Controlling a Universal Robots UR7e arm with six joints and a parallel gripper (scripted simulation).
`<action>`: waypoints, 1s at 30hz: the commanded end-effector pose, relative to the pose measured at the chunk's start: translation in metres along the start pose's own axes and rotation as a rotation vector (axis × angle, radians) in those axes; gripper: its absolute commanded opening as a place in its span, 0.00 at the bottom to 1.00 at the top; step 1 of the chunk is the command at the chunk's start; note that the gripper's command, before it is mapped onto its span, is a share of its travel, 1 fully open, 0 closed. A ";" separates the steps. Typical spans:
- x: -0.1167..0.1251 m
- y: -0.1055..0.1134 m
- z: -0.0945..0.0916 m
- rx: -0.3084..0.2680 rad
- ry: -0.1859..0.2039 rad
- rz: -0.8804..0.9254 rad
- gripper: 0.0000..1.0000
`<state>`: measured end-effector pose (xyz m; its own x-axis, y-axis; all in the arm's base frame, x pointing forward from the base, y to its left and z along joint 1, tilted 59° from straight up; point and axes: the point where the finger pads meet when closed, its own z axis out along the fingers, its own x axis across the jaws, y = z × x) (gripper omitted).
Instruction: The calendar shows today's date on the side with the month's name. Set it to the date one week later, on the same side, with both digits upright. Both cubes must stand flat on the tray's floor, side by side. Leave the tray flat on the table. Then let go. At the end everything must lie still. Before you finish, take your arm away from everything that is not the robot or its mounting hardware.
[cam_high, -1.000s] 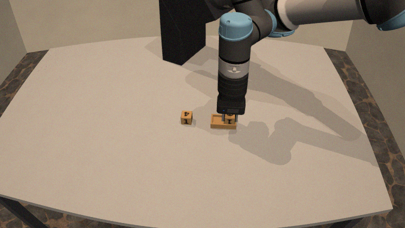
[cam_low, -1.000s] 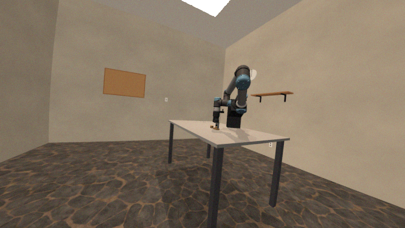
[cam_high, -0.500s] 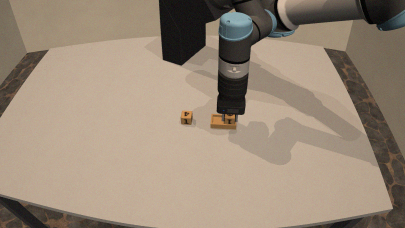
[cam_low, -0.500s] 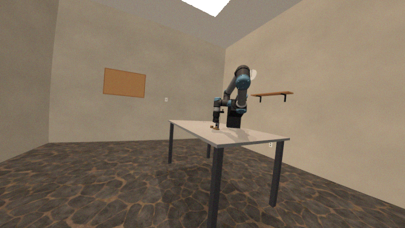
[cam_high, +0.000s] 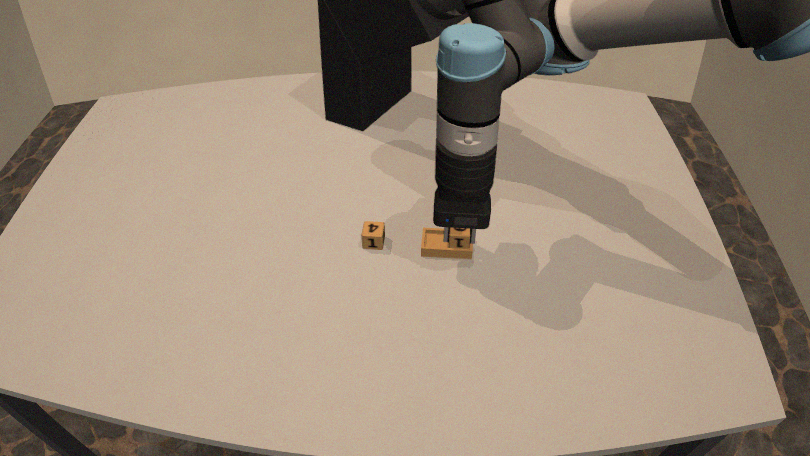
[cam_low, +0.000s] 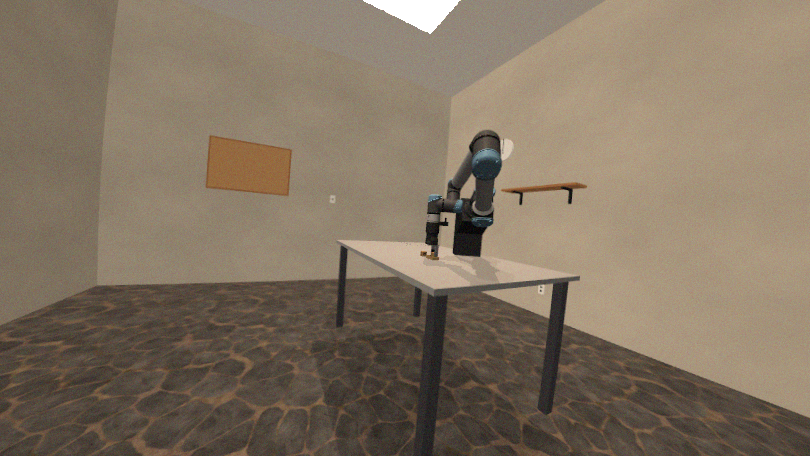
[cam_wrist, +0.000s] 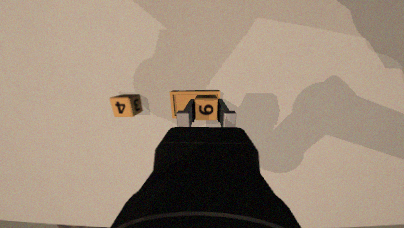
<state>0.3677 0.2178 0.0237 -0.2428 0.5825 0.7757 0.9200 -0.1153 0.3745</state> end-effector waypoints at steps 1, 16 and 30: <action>0.000 0.000 -0.004 -0.002 -0.002 -0.001 0.57; 0.000 0.001 -0.021 -0.002 -0.002 -0.002 0.57; -0.001 0.002 -0.047 -0.003 -0.004 -0.005 0.57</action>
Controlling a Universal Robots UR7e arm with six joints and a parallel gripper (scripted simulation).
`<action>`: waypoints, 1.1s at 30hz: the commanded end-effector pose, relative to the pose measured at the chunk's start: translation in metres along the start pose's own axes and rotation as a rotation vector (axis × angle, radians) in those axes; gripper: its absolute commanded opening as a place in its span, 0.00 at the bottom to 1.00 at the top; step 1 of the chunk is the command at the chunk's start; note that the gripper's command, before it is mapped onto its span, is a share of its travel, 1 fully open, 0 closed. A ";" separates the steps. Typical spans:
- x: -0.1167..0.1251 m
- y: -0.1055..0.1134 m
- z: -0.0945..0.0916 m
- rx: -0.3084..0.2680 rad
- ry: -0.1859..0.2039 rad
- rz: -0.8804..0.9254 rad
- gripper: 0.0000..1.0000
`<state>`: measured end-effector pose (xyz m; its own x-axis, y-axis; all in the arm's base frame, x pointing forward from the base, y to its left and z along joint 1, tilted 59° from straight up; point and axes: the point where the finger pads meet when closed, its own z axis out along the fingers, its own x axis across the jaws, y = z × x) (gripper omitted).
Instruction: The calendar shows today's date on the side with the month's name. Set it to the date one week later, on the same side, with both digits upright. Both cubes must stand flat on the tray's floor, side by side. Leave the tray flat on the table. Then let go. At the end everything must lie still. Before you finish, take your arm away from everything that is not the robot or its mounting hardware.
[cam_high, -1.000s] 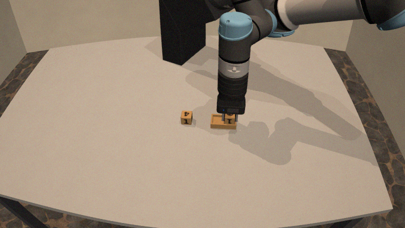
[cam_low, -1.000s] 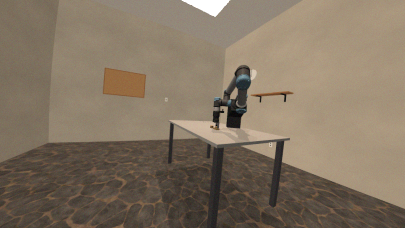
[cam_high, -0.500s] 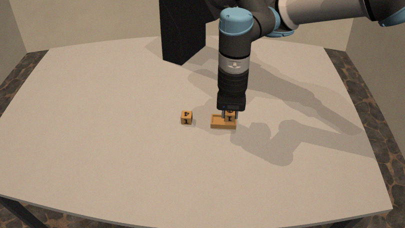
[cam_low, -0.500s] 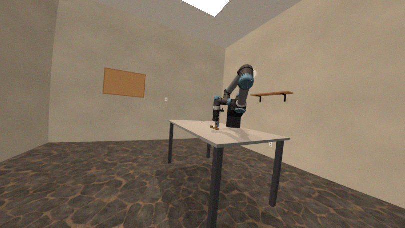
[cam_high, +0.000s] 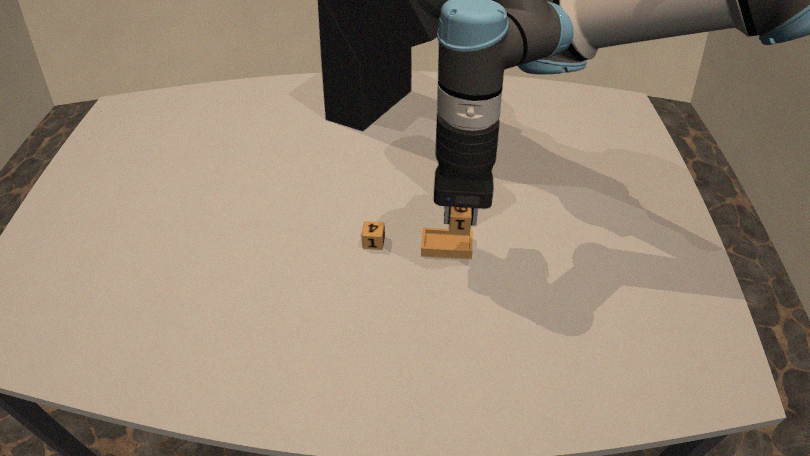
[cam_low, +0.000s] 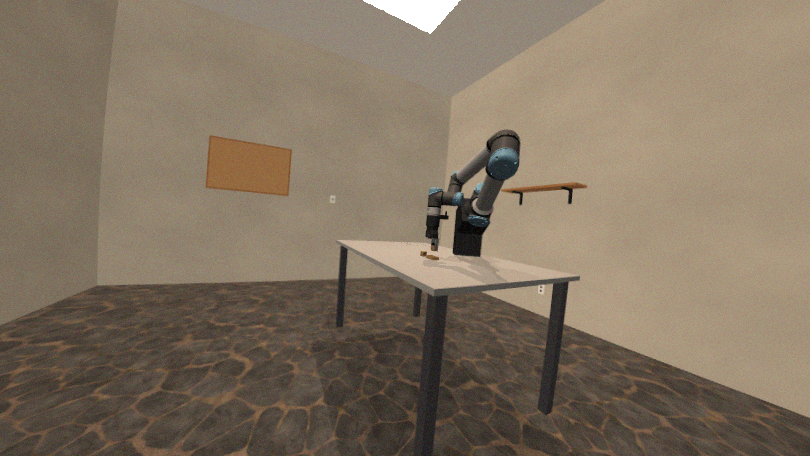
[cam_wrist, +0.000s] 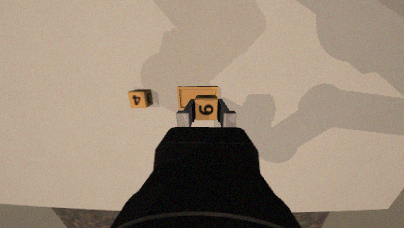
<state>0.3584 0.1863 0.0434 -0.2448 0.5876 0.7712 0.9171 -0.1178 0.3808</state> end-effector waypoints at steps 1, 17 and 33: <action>0.000 0.000 -0.011 0.003 0.002 0.000 0.57; 0.000 0.000 -0.042 0.003 0.002 0.000 0.57; 0.000 0.000 -0.060 0.004 0.001 0.000 0.57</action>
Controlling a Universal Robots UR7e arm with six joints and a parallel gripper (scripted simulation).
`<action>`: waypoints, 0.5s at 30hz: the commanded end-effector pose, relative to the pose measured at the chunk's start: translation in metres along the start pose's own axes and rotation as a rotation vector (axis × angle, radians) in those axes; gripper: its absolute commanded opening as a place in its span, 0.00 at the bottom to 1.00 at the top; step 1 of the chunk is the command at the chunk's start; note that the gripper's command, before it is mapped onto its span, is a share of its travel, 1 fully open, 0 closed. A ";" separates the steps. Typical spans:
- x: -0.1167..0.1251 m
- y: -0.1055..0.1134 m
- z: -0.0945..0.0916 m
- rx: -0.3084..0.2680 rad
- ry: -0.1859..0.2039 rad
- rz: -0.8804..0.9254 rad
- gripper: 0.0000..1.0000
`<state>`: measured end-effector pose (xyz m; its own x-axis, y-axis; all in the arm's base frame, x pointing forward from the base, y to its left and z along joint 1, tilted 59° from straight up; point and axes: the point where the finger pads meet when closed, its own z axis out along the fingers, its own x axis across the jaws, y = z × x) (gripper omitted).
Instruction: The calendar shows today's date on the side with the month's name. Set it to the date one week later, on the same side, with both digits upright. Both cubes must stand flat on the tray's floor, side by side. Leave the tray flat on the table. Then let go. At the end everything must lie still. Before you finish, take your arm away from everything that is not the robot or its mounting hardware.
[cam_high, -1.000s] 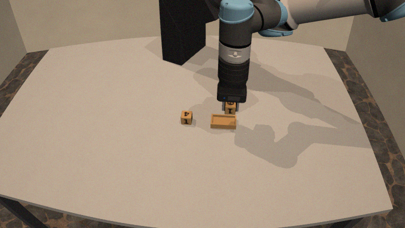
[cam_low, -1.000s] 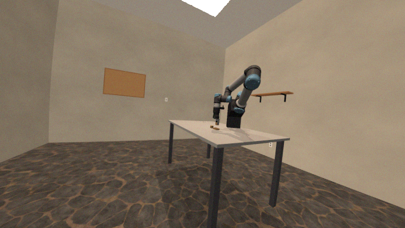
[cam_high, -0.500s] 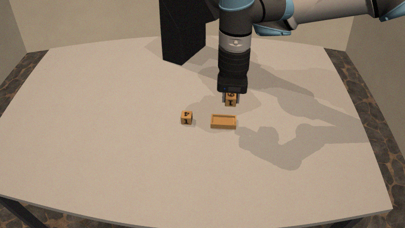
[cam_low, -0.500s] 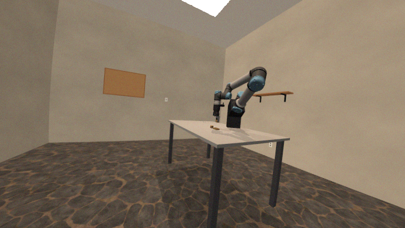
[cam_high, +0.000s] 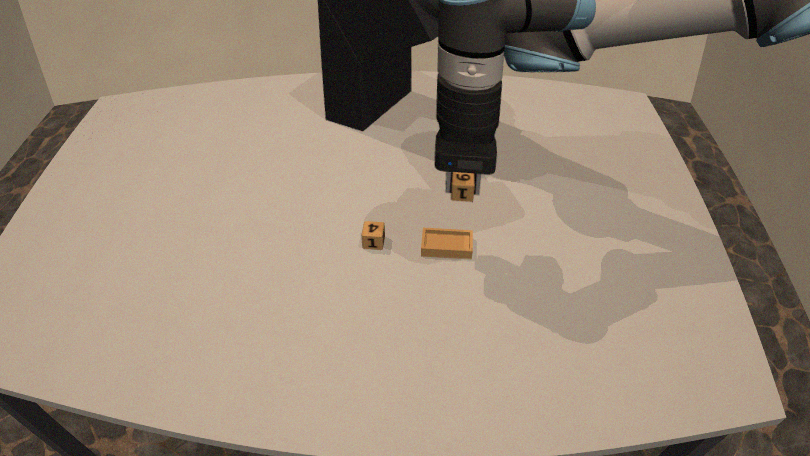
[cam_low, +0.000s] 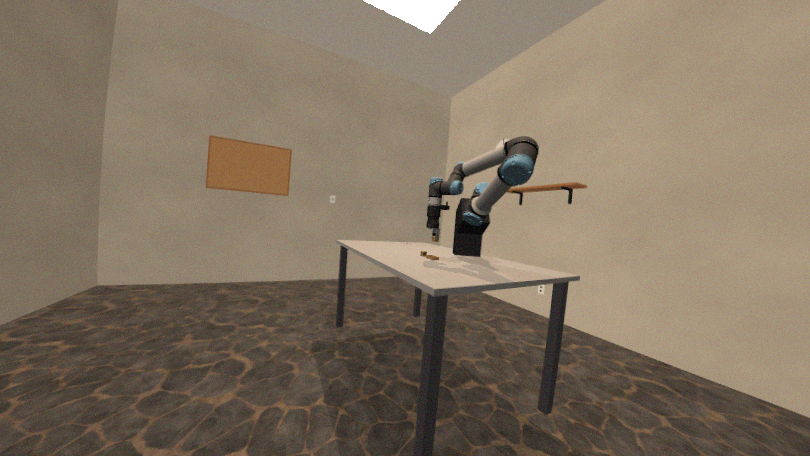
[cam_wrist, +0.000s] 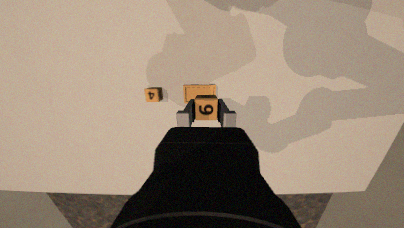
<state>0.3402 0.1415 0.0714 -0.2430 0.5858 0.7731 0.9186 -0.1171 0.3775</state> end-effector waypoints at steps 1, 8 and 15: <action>0.000 0.001 -0.005 0.001 0.000 -0.003 0.57; 0.000 0.000 -0.006 0.001 0.000 -0.002 0.57; 0.001 0.000 -0.005 0.002 0.002 -0.001 0.57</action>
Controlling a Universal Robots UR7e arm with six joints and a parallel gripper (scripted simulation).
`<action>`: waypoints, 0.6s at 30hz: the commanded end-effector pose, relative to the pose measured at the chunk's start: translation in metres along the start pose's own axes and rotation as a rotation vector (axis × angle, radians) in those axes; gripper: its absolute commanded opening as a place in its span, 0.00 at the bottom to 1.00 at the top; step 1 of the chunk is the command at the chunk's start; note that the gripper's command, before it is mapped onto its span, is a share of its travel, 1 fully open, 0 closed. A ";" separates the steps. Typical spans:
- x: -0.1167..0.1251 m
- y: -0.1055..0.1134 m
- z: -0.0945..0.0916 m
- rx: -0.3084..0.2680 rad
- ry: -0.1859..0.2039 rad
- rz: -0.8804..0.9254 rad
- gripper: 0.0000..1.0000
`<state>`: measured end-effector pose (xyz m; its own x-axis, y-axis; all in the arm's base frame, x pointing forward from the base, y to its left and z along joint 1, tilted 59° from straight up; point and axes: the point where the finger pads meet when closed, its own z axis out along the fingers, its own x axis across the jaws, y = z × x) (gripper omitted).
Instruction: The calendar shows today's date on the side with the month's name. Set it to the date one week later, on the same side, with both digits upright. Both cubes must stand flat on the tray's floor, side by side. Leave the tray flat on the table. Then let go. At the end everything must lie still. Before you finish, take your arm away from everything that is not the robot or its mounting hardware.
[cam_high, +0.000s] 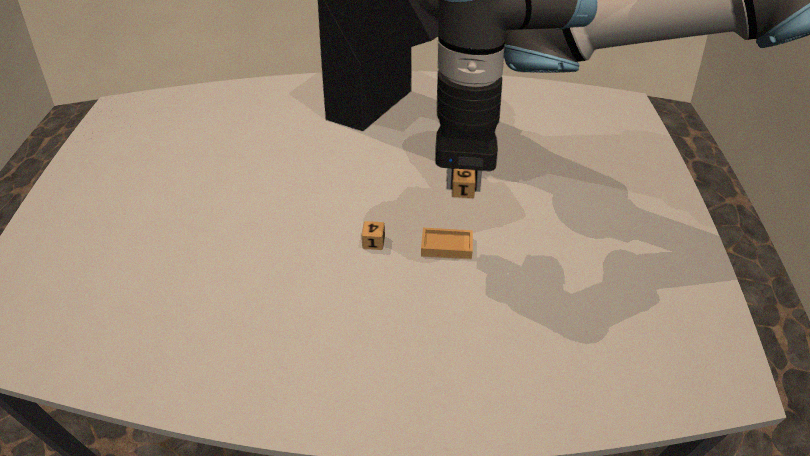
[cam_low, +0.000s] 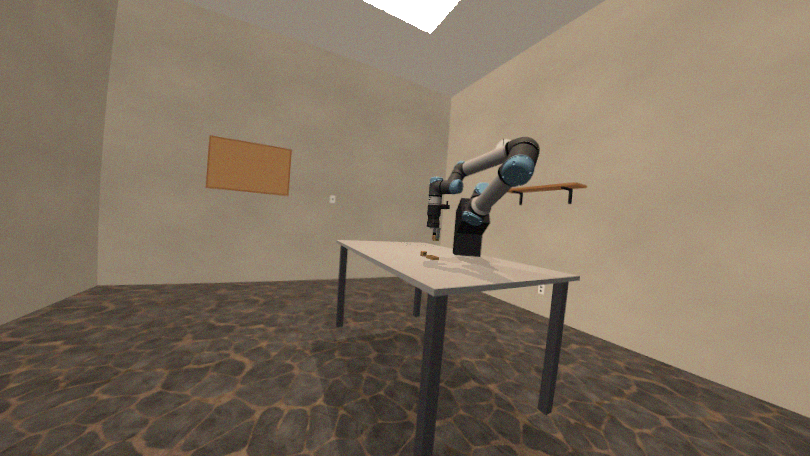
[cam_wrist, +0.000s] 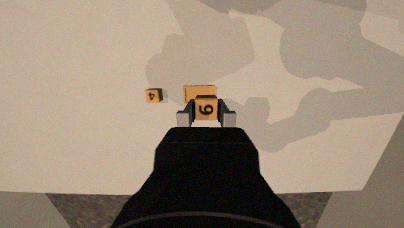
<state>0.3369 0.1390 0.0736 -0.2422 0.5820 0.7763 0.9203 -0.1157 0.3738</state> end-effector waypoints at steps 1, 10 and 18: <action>0.000 0.001 -0.001 -0.001 -0.002 -0.003 0.57; 0.001 0.001 -0.001 -0.001 -0.002 -0.029 0.57; 0.008 0.000 0.000 0.001 -0.002 -0.159 0.57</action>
<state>0.3364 0.1407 0.0764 -0.3047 0.5896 0.7480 0.9014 -0.0752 0.4264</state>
